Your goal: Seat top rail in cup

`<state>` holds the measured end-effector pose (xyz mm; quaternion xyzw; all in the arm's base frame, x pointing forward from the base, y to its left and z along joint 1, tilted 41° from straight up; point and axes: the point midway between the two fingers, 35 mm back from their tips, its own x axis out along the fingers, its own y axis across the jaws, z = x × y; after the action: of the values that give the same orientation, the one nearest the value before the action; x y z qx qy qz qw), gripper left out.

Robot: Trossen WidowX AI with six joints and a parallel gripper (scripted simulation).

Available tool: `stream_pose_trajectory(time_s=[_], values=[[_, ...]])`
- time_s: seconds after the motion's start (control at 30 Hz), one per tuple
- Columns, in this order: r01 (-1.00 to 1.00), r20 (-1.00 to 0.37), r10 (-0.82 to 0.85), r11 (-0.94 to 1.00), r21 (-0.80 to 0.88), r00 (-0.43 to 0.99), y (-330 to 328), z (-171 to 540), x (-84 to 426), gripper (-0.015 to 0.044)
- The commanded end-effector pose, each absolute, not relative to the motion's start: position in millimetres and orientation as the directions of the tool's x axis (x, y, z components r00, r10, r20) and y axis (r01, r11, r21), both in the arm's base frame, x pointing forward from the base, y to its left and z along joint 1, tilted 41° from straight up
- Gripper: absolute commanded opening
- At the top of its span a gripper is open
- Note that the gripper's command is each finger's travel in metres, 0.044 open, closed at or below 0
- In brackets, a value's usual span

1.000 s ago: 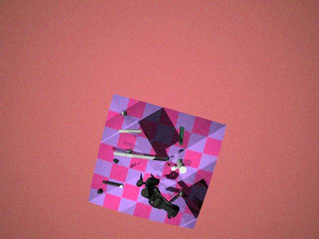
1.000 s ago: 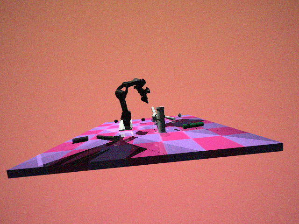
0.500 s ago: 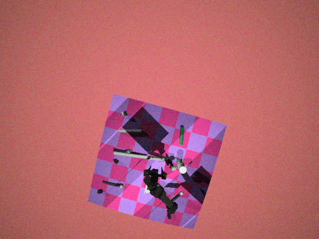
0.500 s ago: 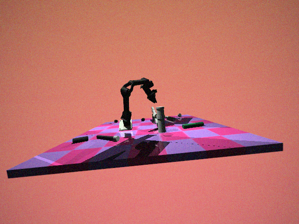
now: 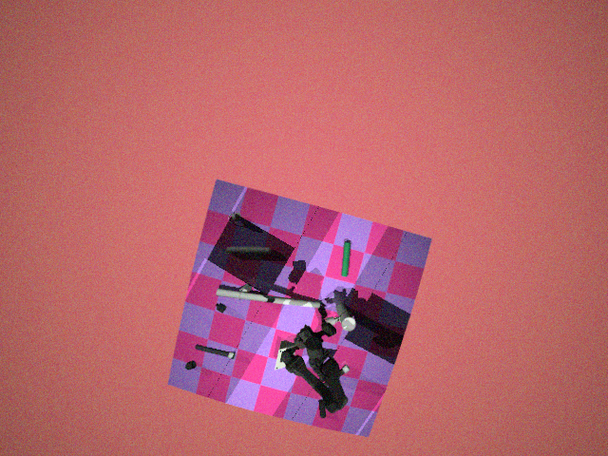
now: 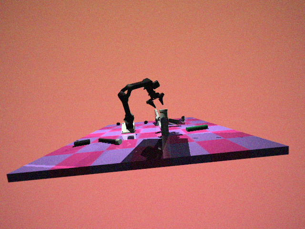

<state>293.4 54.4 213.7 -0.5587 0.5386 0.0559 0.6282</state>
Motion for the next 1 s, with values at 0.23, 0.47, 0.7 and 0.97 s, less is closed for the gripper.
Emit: stream_pose_trajectory(time_s=[0.23,0.47,0.7,0.97], values=[[-0.867,-0.793,-0.433,-0.443,-0.227,0.429,-16,261,249,0.0440],[-0.801,-0.793,-0.420,-0.584,-0.136,0.441,-26,269,239,0.0440],[-0.801,-0.793,-0.420,-0.584,-0.136,0.441,-26,269,239,0.0440],[-0.801,-0.794,-0.419,-0.583,-0.136,0.440,-37,257,239,0.0440]])
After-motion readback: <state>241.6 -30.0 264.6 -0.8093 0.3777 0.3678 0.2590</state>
